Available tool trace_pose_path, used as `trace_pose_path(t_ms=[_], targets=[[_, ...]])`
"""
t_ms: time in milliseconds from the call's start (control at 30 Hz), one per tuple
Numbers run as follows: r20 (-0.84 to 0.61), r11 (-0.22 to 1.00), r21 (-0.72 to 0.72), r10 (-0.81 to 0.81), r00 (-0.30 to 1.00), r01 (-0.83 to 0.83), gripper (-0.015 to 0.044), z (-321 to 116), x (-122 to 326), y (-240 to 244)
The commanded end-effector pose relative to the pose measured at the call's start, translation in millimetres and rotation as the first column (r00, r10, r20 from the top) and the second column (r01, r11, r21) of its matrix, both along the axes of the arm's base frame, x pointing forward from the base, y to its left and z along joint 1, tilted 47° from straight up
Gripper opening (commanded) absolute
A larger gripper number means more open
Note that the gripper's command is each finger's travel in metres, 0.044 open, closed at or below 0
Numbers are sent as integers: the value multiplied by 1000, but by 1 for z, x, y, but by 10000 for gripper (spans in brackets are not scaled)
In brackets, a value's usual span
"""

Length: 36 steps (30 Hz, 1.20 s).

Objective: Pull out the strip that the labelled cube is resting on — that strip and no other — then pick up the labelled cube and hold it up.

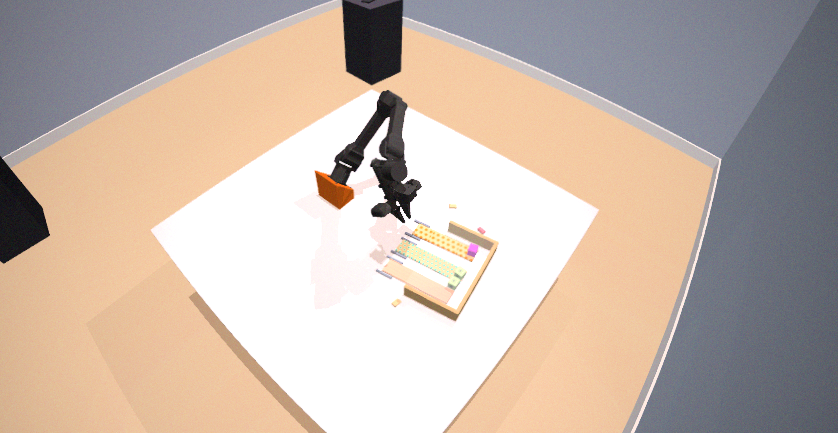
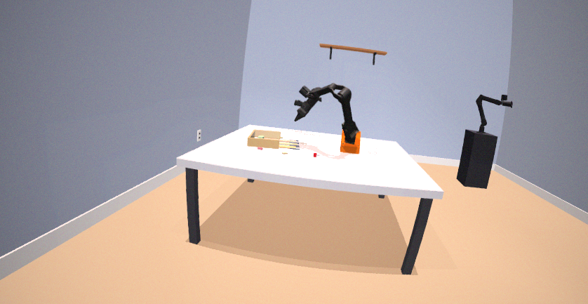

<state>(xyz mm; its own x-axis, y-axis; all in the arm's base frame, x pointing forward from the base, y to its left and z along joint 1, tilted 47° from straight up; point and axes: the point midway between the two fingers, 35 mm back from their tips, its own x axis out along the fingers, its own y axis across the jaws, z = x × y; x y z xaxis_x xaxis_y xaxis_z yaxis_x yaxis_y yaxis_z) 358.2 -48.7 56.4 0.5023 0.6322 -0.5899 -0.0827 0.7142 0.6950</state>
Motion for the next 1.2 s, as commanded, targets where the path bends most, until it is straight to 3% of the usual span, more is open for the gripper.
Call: trace_pose_path(t_ms=[0,267,1167], targets=[[-134,981,-20,191,973,-195,6,-23,14,21],[-303,864,37,489,818,-503,0,-49,16,57],[-306,860,38,495,813,-509,0,-68,13,77]])
